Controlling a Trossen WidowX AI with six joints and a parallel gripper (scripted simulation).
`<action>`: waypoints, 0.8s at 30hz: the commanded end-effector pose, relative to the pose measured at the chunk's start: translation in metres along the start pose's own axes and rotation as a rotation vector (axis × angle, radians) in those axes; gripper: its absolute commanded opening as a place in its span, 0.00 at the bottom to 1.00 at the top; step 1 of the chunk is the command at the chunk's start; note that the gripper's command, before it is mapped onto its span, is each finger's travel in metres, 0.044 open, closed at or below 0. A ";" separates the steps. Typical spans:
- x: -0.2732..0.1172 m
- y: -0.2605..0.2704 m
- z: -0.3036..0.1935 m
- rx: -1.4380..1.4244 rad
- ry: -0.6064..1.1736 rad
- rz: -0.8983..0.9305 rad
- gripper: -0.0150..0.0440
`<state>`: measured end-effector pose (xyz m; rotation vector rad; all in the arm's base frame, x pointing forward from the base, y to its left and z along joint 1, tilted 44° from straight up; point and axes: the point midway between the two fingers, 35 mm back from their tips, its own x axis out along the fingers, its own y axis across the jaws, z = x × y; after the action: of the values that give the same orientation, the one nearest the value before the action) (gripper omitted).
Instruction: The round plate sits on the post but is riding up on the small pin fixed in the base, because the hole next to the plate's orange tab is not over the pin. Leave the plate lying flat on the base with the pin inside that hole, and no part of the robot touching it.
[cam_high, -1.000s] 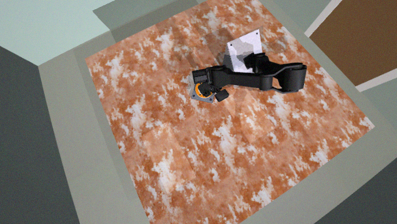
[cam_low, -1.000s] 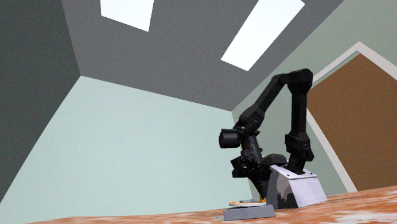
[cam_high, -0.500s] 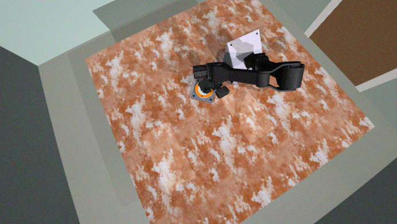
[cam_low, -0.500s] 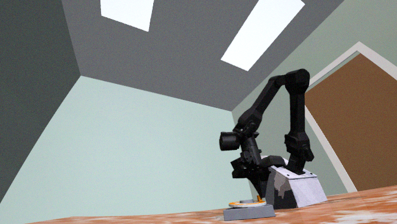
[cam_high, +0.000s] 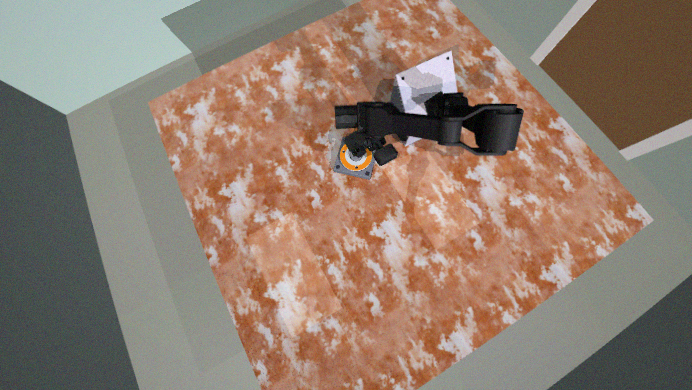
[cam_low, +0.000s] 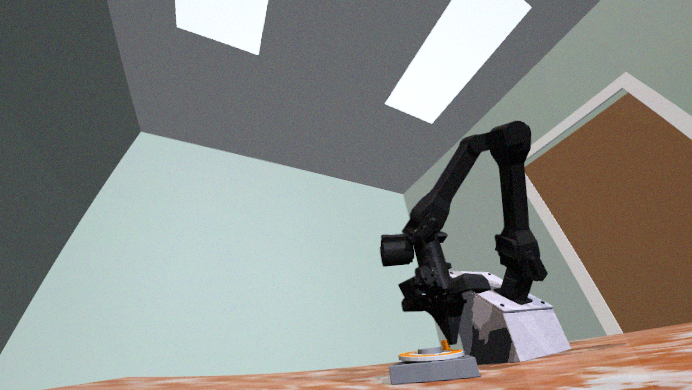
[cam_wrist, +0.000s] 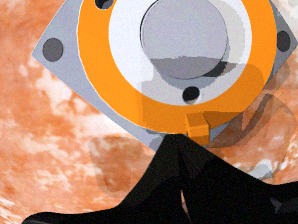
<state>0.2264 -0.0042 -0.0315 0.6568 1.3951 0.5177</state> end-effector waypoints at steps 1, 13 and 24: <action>-0.001 -0.007 0.000 -0.002 0.001 -0.006 0.25; -0.002 -0.022 0.002 -0.003 0.001 -0.007 0.25; -0.003 -0.028 0.005 -0.003 0.001 -0.007 0.25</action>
<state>0.2283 -0.0244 -0.0470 0.6568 1.3957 0.5145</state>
